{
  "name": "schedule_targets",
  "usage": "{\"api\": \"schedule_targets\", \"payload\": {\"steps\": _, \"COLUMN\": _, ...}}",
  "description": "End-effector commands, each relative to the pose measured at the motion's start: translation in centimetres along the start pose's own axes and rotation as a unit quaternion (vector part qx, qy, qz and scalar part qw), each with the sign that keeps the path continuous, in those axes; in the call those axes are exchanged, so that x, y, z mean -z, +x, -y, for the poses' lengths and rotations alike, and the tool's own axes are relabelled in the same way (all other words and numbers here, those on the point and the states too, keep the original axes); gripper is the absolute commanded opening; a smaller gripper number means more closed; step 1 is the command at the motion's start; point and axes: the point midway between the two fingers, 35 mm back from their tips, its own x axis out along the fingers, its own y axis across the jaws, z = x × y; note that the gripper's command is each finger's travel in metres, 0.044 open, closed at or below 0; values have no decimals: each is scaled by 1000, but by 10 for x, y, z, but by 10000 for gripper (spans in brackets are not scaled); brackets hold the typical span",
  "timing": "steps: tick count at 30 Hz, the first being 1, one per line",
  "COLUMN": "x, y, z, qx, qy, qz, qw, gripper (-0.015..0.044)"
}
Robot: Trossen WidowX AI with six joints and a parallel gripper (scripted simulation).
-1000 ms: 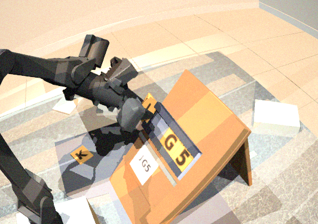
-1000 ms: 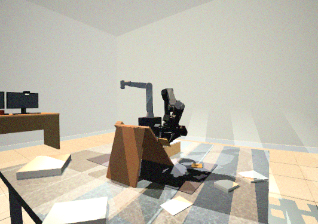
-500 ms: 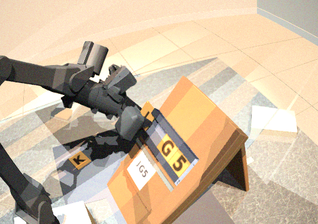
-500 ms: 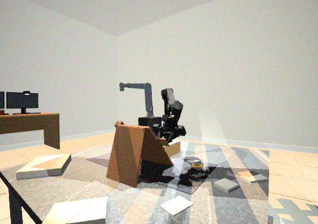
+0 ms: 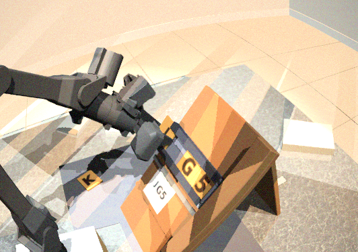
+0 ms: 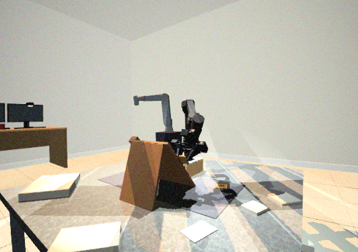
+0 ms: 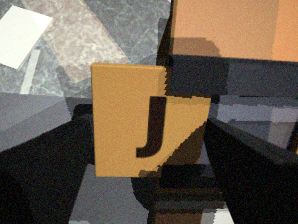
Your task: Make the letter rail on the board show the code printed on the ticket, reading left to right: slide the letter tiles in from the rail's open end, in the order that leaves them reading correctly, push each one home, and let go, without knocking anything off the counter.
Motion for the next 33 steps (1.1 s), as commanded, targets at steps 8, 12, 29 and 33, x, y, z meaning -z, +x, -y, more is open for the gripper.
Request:
{"api": "schedule_targets", "payload": {"steps": 8, "x": 0, "y": 0, "z": 5, "qx": -2, "qy": 0, "qz": 0, "qw": 1000, "gripper": 0}}
{"api": "schedule_targets", "payload": {"steps": 12, "x": 0, "y": 0, "z": 7, "qx": -2, "qy": 0, "qz": 0, "qw": 1000, "gripper": 0}}
{"api": "schedule_targets", "payload": {"steps": 29, "x": 0, "y": 0, "z": 16, "qx": -2, "qy": -1, "qz": 0, "qw": 1000, "gripper": 0}}
{"api": "schedule_targets", "payload": {"steps": 33, "x": 0, "y": 0, "z": 18, "qx": -2, "qy": -1, "qz": 0, "qw": 1000, "gripper": 0}}
